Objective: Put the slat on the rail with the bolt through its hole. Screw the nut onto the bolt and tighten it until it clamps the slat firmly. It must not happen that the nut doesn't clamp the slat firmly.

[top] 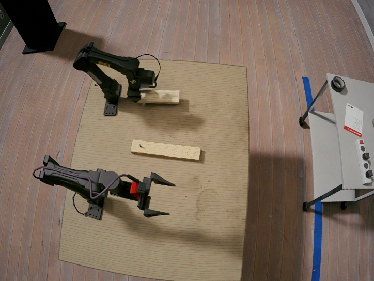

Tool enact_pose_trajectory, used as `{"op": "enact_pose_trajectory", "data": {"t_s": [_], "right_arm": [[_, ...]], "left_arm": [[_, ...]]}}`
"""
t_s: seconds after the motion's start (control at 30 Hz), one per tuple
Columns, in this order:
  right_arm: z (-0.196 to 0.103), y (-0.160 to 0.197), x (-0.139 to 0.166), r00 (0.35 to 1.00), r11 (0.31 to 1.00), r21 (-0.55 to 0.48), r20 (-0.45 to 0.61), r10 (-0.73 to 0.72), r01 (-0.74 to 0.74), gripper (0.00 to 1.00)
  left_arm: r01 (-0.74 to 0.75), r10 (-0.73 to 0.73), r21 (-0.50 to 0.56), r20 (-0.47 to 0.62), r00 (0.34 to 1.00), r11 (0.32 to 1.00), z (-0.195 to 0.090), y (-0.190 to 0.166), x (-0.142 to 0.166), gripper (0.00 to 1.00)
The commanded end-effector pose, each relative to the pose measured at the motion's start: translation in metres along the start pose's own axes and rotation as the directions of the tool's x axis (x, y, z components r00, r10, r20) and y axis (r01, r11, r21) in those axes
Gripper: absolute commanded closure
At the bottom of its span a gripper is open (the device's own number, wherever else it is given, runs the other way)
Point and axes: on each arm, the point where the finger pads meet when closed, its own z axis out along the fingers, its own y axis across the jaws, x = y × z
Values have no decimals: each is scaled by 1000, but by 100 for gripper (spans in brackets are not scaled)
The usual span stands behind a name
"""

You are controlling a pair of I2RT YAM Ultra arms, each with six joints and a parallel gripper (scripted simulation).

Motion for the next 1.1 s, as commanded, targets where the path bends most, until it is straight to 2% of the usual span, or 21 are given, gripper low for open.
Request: {"op": "enact_pose_trajectory", "data": {"t_s": [0.0, 0.73, 1.07], "right_arm": [[-1, 0, -4, 1000, 1000, -2, 7, -2, 2, 0], [-1, 0, -4, 1000, 1000, -2, 7, -2, 2, 0], [-1, 0, -4, 1000, 1000, -2, 7, -2, 2, 0]], "left_arm": [[-13, 12, 2, 70, 997, 1000, -18, -2, -13, 28], [-4, 4, 4, 74, 997, 1000, -17, -4, -17, 28], [-26, 25, 8, 75, 997, 1000, -27, -45, -39, 28]]}}
